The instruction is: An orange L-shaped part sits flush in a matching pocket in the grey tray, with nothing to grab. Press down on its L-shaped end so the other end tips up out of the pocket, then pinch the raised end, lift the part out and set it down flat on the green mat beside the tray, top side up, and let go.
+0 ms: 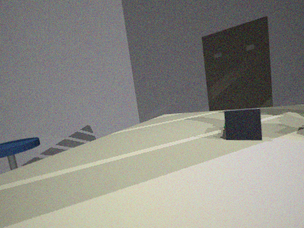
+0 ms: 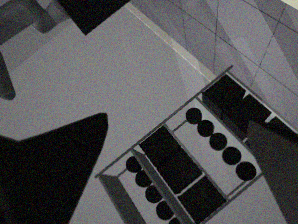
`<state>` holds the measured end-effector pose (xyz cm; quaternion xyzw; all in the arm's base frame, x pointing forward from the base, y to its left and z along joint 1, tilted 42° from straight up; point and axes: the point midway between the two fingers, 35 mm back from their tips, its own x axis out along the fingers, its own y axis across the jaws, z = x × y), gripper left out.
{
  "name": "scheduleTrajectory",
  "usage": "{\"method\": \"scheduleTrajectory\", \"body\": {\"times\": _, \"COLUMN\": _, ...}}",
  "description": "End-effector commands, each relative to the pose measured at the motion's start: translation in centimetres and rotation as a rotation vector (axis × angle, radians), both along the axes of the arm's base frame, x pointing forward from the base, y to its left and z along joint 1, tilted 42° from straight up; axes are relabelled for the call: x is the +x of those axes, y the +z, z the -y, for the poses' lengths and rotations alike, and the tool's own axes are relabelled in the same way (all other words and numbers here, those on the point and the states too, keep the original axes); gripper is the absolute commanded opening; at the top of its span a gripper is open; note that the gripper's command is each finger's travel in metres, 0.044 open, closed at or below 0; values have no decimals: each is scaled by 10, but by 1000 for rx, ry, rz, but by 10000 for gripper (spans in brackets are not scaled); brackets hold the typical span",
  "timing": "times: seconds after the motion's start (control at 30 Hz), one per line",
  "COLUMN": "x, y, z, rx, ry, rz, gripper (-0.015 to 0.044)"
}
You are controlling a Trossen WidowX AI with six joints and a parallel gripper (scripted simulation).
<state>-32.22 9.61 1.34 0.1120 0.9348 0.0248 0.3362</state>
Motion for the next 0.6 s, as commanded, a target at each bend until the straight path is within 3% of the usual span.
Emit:
{"method": "scheduleTrajectory", "body": {"times": 0.0, "x": 1, "y": -1, "z": -3, "rx": 6, "ry": -5, "rz": 7, "gripper": 374}}
{"method": "scheduleTrajectory", "body": {"times": 0.23, "x": 35, "y": -13, "z": -62, "rx": 70, "ry": -118, "rz": 126, "gripper": 190}}
{"method": "scheduleTrajectory", "body": {"times": 0.43, "x": 100, "y": -26, "z": -138, "rx": 181, "ry": -247, "rz": 364, "gripper": 180}}
{"method": "scheduleTrajectory", "body": {"times": 0.57, "x": 153, "y": -41, "z": -167, "rx": 153, "ry": -337, "rz": 504, "gripper": 180}}
